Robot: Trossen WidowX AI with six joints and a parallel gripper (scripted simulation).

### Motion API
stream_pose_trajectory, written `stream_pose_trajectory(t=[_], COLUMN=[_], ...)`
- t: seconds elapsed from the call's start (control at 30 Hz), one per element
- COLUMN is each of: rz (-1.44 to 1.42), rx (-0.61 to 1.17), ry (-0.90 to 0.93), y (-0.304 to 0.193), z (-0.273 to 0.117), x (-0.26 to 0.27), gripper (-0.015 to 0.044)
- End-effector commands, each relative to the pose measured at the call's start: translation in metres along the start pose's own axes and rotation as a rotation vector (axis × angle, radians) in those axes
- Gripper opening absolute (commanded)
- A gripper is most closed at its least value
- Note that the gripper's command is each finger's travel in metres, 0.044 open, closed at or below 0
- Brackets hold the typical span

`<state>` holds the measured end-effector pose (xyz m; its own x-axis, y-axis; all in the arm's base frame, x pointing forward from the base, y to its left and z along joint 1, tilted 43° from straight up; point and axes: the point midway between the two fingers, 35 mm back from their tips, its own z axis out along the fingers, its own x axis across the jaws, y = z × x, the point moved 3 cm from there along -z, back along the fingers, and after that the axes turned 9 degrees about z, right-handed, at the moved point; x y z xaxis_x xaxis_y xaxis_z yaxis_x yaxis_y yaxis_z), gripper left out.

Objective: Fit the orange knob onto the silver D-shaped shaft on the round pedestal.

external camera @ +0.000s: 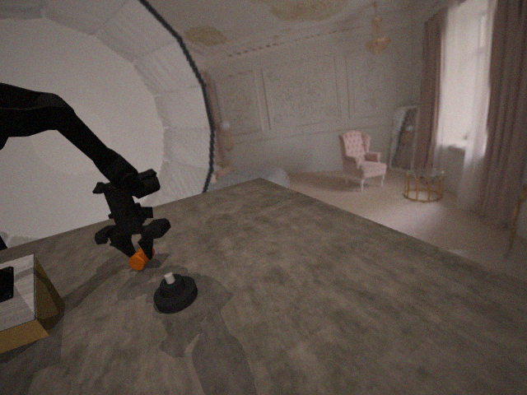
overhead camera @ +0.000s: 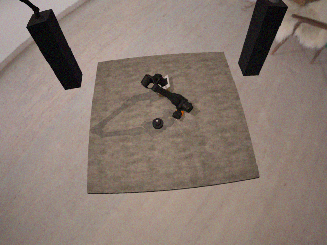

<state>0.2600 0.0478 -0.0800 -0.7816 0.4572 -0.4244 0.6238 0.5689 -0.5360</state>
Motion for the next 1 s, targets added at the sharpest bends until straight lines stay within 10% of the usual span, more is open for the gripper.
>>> stream_pose_trajectory(t=[0.0,0.97], rz=[0.007,0.653], rx=[-0.007,-0.007], ry=[0.0,0.002], y=[0.0022,0.0022], z=[-0.0092,-0.0095], x=[-0.0016,-0.0017], gripper=[0.0179,0.0179])
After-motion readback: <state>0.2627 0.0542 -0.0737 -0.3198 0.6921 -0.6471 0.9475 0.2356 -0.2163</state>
